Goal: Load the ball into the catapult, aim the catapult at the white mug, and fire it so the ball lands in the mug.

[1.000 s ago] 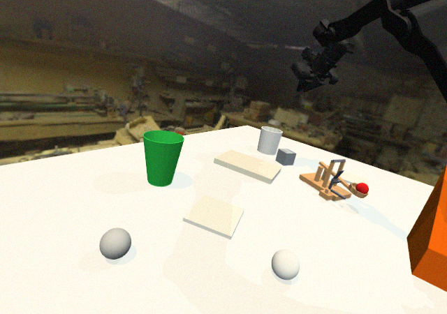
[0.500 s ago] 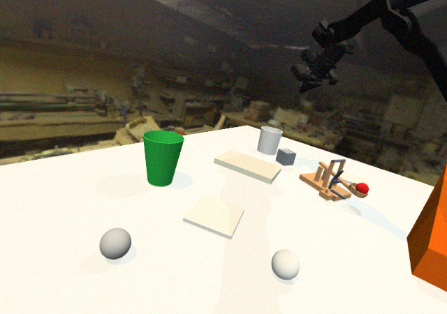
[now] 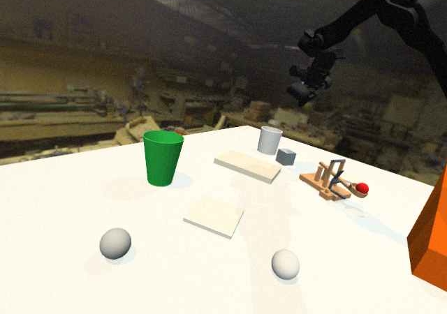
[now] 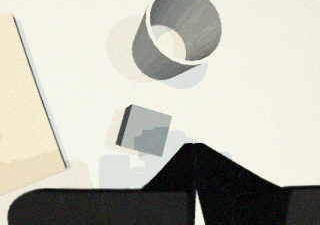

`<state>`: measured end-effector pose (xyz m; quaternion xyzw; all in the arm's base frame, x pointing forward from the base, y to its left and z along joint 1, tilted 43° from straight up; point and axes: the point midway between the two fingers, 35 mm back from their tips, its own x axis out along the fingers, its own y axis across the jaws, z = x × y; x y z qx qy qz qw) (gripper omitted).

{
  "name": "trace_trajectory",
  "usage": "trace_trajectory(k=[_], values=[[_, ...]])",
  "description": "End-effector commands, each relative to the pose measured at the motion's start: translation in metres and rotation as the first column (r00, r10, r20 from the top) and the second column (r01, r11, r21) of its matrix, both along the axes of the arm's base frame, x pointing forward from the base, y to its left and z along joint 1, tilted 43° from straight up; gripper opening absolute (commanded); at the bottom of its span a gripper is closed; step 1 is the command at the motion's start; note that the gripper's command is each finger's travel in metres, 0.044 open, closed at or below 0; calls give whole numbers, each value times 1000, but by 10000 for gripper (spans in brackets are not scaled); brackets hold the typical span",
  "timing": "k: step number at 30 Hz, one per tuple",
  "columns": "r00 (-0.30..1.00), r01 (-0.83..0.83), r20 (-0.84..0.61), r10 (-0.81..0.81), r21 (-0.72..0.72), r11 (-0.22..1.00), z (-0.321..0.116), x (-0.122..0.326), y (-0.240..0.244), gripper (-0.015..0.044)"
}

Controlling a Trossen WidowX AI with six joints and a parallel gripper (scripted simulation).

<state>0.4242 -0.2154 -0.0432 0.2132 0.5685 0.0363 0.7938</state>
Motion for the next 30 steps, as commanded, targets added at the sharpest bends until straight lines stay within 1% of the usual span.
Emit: trace_trajectory(k=[1, 8, 15, 22, 30], values=[[995, -100, -28, 98, -41, 994, 2, -9, 18, 0], [952, -302, -82, 295, -95, 949, 5, -29, 55, 0], [865, -499, -143, 482, -128, 857, 8, -55, 90, 0], [732, -678, -205, 649, -139, 721, 12, -84, 120, 0], [532, -846, -270, 803, -124, 519, 16, -122, 149, 0]])
